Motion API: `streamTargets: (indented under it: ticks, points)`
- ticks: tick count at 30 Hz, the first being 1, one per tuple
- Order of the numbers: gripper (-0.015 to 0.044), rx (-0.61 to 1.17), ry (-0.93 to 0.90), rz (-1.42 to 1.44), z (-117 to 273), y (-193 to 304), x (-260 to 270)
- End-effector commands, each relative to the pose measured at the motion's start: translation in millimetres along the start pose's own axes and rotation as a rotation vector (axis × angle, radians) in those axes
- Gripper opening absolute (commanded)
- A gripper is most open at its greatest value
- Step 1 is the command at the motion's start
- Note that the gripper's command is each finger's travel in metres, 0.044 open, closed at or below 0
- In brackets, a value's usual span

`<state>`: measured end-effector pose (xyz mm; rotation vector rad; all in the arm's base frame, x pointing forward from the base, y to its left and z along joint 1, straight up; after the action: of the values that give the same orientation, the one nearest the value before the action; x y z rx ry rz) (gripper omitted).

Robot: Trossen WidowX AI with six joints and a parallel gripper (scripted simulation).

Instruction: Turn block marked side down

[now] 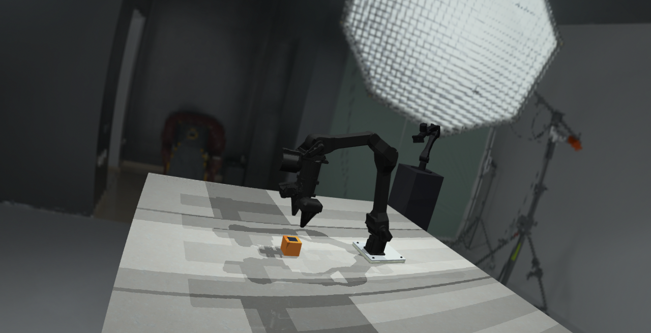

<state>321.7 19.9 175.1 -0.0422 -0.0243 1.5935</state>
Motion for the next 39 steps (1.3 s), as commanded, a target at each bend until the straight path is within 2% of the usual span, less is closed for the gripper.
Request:
streamTargets:
  ticks: [1, 4, 39]
  points:
    - [0.044, 0.011, -0.005, 0.014, -9, 0, -2]
    - [0.044, 0.011, -0.005, 0.014, -34, 0, -2]
    - [0.044, 0.011, -0.005, 0.014, -87, 0, -2]
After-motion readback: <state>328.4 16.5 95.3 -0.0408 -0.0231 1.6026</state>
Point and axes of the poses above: the point midway between the two fingers, 35 mm back from their tips, its own z axis back along the fingers, its own x axis across the jaws, y = z × x, the point moved 3 cm from there along z, back along the fingers, and after that the axes turned 1 degree about -z, right-handed, at the moved point
